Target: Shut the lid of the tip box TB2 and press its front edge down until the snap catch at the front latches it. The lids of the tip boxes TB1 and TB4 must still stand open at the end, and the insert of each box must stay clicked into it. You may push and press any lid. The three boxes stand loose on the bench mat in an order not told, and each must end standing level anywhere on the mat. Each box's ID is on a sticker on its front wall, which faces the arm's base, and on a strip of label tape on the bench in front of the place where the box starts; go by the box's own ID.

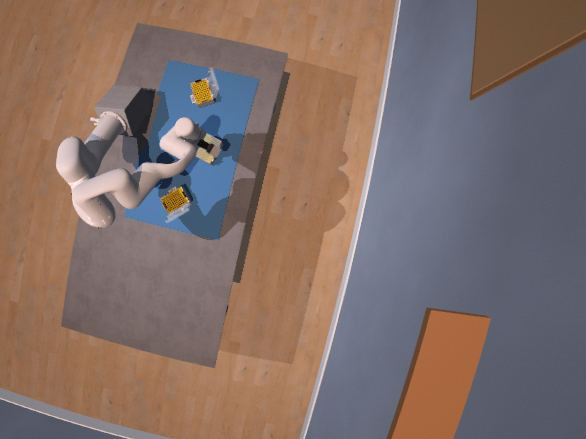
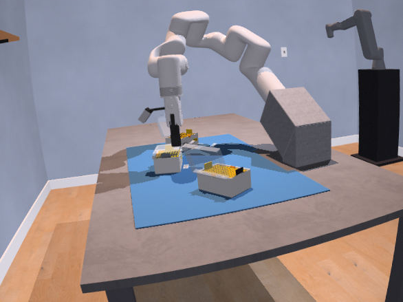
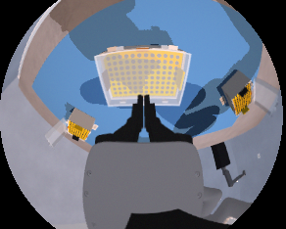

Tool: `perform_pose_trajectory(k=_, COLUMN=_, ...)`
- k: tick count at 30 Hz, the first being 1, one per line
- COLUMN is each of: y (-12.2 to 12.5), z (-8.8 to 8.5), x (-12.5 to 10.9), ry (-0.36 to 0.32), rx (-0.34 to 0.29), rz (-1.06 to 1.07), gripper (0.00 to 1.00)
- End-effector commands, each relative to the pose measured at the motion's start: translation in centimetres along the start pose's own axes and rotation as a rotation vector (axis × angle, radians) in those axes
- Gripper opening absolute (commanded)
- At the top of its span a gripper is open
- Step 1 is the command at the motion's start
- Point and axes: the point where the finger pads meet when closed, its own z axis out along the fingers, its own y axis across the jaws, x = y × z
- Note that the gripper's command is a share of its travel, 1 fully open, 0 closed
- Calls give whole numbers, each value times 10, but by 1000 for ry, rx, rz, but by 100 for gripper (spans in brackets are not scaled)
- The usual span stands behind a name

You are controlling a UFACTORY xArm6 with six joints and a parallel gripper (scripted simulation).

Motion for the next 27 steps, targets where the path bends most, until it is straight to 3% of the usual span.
perform_pose_trajectory(k=1, y=0, z=0, x=1, ry=2, rx=2, rz=1, gripper=0)
perform_pose_trajectory(k=27, y=0, z=6, x=1, ry=2, rx=2, rz=1, gripper=0)
